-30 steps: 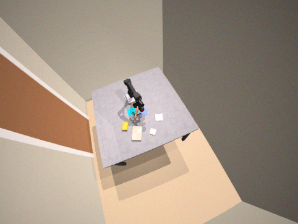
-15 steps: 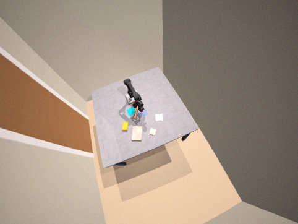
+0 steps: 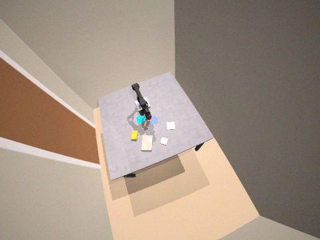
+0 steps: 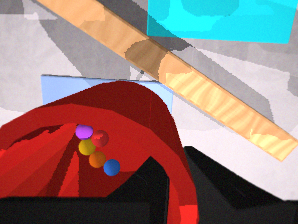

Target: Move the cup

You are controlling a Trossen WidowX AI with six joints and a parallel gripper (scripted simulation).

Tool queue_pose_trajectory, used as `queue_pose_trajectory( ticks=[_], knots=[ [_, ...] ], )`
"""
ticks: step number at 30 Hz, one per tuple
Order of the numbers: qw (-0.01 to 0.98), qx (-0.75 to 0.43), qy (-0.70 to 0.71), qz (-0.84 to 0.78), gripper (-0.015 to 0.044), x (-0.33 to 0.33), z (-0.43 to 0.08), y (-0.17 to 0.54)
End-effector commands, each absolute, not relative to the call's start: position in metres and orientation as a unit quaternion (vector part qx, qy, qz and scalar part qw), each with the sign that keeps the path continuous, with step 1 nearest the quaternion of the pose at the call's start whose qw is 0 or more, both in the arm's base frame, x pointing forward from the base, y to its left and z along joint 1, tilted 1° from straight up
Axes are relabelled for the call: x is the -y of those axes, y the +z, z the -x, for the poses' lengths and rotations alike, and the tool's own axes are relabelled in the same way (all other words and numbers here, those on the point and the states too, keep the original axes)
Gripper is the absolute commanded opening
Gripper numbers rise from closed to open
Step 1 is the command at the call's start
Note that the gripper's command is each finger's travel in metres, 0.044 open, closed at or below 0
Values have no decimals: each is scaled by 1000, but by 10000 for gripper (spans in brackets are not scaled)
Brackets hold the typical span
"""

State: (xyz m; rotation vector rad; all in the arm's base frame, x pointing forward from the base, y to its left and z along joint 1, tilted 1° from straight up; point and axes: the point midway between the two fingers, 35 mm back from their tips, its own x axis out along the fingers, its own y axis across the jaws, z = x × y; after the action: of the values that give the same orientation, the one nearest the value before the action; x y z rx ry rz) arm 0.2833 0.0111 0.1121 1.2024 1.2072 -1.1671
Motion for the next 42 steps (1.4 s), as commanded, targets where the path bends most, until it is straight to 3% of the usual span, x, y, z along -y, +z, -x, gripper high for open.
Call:
queue_pose_trajectory(
  ticks=[1, 42],
  knots=[
    [513, -503, -482, -501, 0, -5, -278, 113],
    [514, -502, -485, -498, 0, 67, -234, 113]
  ],
)
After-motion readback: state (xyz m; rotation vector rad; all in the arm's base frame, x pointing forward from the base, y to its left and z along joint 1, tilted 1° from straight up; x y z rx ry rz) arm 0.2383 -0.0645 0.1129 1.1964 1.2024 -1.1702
